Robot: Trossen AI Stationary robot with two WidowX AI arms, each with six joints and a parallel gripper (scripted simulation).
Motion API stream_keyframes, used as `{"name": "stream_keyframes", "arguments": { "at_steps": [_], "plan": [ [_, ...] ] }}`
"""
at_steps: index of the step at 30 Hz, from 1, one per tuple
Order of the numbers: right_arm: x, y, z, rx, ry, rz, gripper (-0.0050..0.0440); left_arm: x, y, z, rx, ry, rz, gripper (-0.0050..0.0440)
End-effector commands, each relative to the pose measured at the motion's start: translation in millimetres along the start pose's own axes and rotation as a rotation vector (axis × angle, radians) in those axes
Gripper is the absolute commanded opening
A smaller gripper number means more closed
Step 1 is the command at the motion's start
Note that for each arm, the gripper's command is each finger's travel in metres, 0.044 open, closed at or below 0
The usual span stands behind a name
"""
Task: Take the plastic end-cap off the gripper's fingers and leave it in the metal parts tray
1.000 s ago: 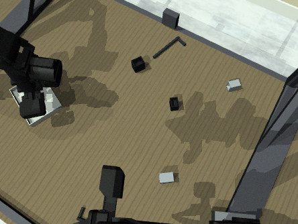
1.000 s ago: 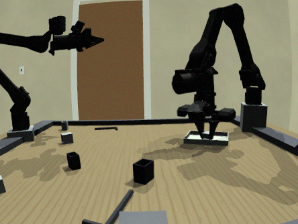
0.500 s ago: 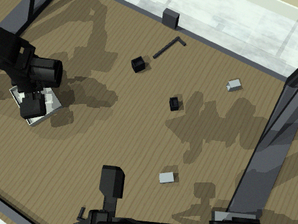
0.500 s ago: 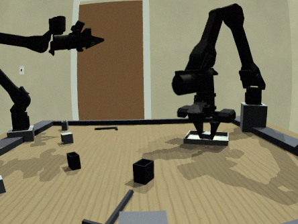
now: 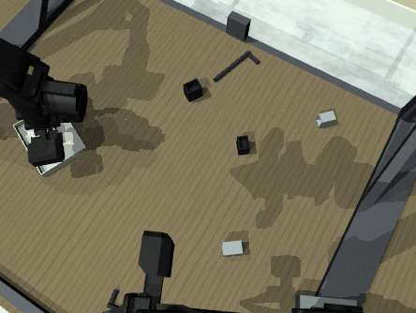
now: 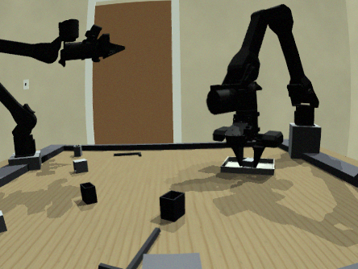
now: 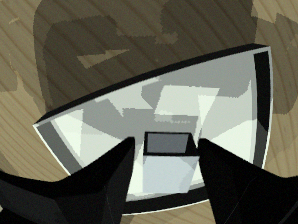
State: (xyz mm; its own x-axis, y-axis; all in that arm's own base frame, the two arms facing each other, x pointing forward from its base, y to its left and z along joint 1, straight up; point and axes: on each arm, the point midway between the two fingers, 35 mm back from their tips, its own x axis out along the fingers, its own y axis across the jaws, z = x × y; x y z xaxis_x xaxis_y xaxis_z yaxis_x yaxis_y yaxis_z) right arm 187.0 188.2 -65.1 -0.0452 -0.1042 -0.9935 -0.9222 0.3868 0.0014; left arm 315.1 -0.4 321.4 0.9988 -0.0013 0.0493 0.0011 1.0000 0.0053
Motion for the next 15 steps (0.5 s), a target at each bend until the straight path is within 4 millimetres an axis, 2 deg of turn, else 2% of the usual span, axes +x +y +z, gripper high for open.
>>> {"name": "stream_keyframes", "arguments": {
  "at_steps": [1, 6, 15],
  "plan": [
    [-6, -3, 5, -0.003, -0.021, -0.014, 0.0200, -1, 0, 6, 0.003, -0.013, -0.002, 0.0000],
    [-16, -3, 5, -0.003, -0.024, -0.016, 0.0200, -1, 0, 6, 0.003, -0.013, -0.002, 0.0000],
    [-16, -3, 6, -0.003, -0.024, -0.015, 0.0200, -1, 0, 6, 0.003, -0.013, -0.002, 0.0000]
  ]
}}
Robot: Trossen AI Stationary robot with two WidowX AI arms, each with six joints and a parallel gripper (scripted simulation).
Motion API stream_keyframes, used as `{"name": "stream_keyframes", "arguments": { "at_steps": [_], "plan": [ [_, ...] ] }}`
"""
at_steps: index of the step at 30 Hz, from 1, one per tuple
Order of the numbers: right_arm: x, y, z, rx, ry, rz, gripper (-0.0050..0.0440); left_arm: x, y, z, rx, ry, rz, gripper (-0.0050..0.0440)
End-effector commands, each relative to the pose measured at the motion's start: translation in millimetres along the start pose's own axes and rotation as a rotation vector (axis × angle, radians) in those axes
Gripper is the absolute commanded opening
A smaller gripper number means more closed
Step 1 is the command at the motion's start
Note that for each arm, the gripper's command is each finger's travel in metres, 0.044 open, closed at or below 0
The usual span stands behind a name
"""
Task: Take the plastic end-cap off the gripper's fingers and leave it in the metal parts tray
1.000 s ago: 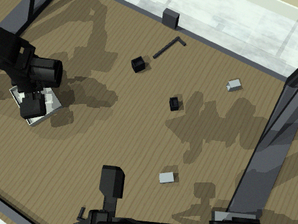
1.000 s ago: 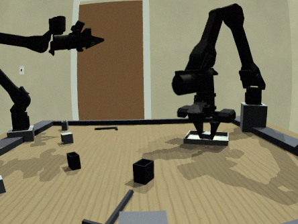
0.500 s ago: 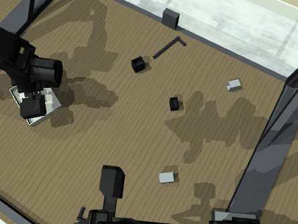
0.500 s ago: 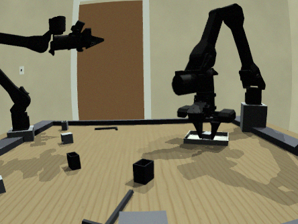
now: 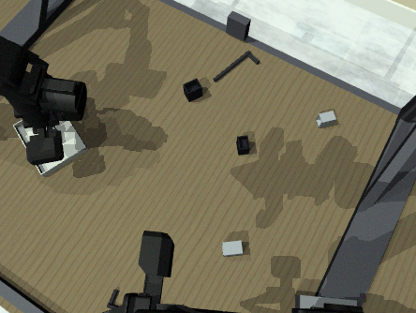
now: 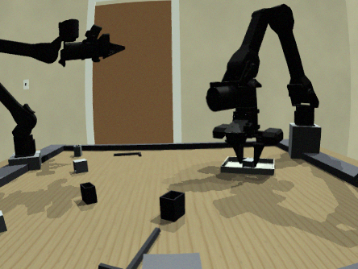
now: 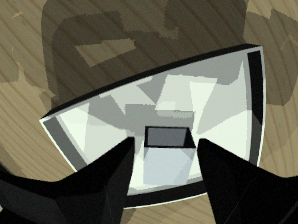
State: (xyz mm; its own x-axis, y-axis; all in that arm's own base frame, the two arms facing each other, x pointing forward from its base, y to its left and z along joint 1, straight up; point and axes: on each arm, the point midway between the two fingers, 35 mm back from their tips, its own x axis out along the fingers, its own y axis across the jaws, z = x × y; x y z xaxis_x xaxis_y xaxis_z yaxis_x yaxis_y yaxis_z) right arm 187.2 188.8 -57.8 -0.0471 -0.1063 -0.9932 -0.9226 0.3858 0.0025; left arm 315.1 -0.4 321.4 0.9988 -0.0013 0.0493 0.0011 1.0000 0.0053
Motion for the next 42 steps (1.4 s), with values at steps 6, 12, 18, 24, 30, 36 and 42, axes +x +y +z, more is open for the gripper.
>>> {"name": "stream_keyframes", "arguments": {
  "at_steps": [6, 12, 18, 24, 30, 36, 42],
  "plan": [
    [-39, -4, 9, -0.001, -0.028, -0.017, 0.0200, -1, 0, 6, 0.003, -0.013, -0.002, 0.0000],
    [-52, -3, 5, 0.000, -0.027, -0.016, 0.0200, -1, 0, 6, 0.003, -0.013, -0.002, 0.0000],
    [-63, -4, 7, 0.002, -0.032, -0.018, 0.0200, -1, 0, 6, 0.003, -0.013, -0.002, 0.0000],
    [-60, -2, 4, 0.002, -0.031, -0.018, 0.0200, -1, 0, 6, 0.003, -0.013, -0.002, 0.0000],
    [-60, -2, 4, 0.002, -0.032, -0.018, 0.0200, -1, 0, 6, 0.003, -0.013, -0.002, 0.0000],
    [-80, -29, 10, 0.114, -0.176, -0.065, 0.0200, -1, 0, 6, 0.003, -0.013, -0.002, 0.0000],
    [-106, -62, 13, 0.255, -0.359, -0.125, 0.0200, -1, 0, 6, 0.001, -0.013, -0.002, 0.0000]
  ]
}}
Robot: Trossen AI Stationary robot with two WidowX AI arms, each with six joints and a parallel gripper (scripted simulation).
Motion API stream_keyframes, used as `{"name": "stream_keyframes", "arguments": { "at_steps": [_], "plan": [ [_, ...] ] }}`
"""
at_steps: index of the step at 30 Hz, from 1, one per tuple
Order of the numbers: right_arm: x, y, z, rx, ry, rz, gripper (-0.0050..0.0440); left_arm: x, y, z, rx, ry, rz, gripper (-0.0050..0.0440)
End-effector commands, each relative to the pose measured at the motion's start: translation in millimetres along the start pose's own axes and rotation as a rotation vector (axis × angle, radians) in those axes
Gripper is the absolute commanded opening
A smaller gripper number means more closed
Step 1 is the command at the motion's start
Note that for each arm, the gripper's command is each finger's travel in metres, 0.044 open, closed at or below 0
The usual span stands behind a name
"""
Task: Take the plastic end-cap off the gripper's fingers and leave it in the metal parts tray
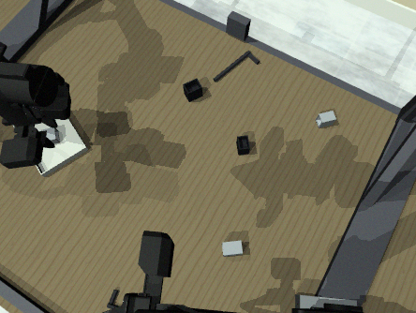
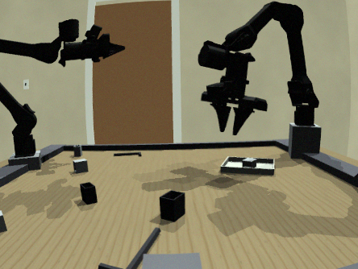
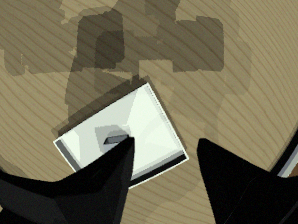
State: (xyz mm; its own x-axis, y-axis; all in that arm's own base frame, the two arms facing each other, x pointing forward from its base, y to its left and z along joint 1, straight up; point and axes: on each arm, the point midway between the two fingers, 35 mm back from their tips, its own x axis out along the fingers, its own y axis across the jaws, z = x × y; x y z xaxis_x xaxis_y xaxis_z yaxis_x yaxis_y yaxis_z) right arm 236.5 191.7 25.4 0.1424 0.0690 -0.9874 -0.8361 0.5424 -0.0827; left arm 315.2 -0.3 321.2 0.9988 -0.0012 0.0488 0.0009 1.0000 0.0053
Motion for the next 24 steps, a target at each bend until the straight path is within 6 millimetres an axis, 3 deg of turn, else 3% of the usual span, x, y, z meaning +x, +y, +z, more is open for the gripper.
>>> {"name": "stream_keyframes", "arguments": {
  "at_steps": [1, 4, 18, 20, 24],
  "plan": [
    [-22, -24, 11, 0.096, -0.141, -0.048, 0.0200, -1, 0, 6, 0.001, -0.014, -0.002, 0.0000],
    [-25, -27, 13, 0.105, -0.163, -0.053, 0.0200, -1, 0, 7, 0.001, -0.014, -0.002, 0.0000],
    [-88, -99, 19, 0.361, -0.510, -0.217, 0.0200, -1, 0, 8, -0.003, -0.017, -0.001, 0.0000],
    [-88, -99, 19, 0.361, -0.510, -0.217, 0.0200, -1, 0, 8, -0.003, -0.017, -0.001, 0.0000],
    [-108, -116, 16, 0.417, -0.597, -0.267, 0.0200, -1, 0, 8, -0.005, -0.017, -0.001, 0.0000]
  ]
}}
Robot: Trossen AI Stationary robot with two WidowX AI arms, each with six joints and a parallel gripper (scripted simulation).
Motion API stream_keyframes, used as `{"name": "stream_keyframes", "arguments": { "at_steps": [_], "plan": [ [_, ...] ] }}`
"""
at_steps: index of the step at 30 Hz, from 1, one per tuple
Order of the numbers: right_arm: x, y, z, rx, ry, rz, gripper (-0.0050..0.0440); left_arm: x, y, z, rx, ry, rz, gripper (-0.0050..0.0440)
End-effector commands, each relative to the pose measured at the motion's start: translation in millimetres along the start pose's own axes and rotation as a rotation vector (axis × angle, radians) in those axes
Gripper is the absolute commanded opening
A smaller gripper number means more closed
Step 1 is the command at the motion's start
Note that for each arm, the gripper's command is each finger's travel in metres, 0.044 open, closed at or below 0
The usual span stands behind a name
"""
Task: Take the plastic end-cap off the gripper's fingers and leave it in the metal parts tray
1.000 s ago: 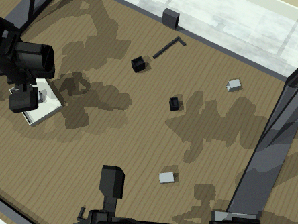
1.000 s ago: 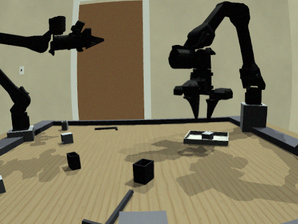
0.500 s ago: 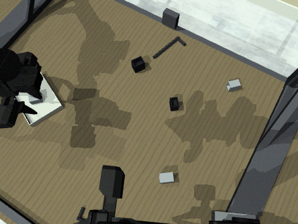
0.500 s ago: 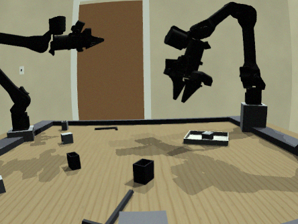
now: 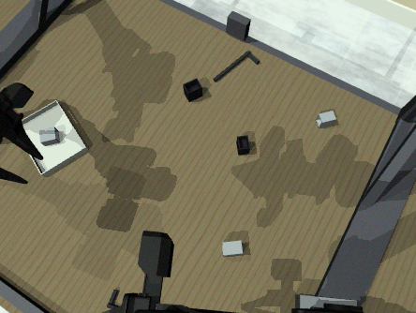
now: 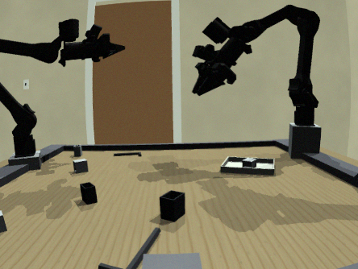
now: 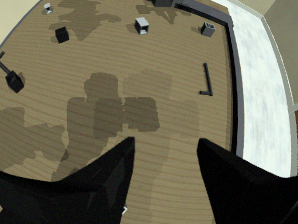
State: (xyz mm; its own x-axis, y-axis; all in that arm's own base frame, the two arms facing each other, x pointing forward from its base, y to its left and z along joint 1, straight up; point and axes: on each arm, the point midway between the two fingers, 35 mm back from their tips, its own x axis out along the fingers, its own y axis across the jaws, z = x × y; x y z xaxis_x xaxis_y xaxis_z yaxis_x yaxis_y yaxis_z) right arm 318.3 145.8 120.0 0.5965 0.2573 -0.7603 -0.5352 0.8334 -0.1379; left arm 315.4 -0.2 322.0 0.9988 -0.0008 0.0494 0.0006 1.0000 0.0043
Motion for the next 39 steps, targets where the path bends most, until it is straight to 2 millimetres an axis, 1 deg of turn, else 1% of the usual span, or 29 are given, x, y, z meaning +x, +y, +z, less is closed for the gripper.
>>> {"name": "stream_keyframes", "arguments": {
  "at_steps": [1, 11, 13, 14, 20, 28, 30, 31, 39],
  "plan": [
    [-20, -22, 18, 0.064, -0.118, -0.052, 0.0200, -1, 0, 8, -0.004, -0.016, -0.001, 0.0000],
    [-63, -68, 41, 0.188, -0.347, -0.175, 0.0200, -1, 0, 8, -0.005, -0.016, -0.001, 0.0000],
    [-63, -68, 41, 0.188, -0.347, -0.175, 0.0200, -1, 0, 8, -0.005, -0.016, -0.001, 0.0000],
    [-66, -71, 43, 0.192, -0.363, -0.183, 0.0200, -1, 0, 8, -0.005, -0.016, -0.001, 0.0000],
    [-98, -97, 52, 0.255, -0.502, -0.263, 0.0200, -1, 0, 8, -0.006, -0.016, -0.001, 0.0000],
    [-143, -124, 58, 0.316, -0.678, -0.364, 0.0200, -1, 0, 8, -0.007, -0.016, -0.001, 0.0000],
    [-143, -124, 58, 0.316, -0.678, -0.364, 0.0200, -1, 0, 8, -0.007, -0.016, -0.001, 0.0000],
    [-147, -126, 59, 0.317, -0.693, -0.372, 0.0200, -1, 0, 8, -0.007, -0.016, 0.000, 0.0000],
    [-197, -146, 58, 0.358, -0.871, -0.477, 0.0200, 0, 0, 8, -0.007, -0.016, 0.000, 0.0000]
  ]
}}
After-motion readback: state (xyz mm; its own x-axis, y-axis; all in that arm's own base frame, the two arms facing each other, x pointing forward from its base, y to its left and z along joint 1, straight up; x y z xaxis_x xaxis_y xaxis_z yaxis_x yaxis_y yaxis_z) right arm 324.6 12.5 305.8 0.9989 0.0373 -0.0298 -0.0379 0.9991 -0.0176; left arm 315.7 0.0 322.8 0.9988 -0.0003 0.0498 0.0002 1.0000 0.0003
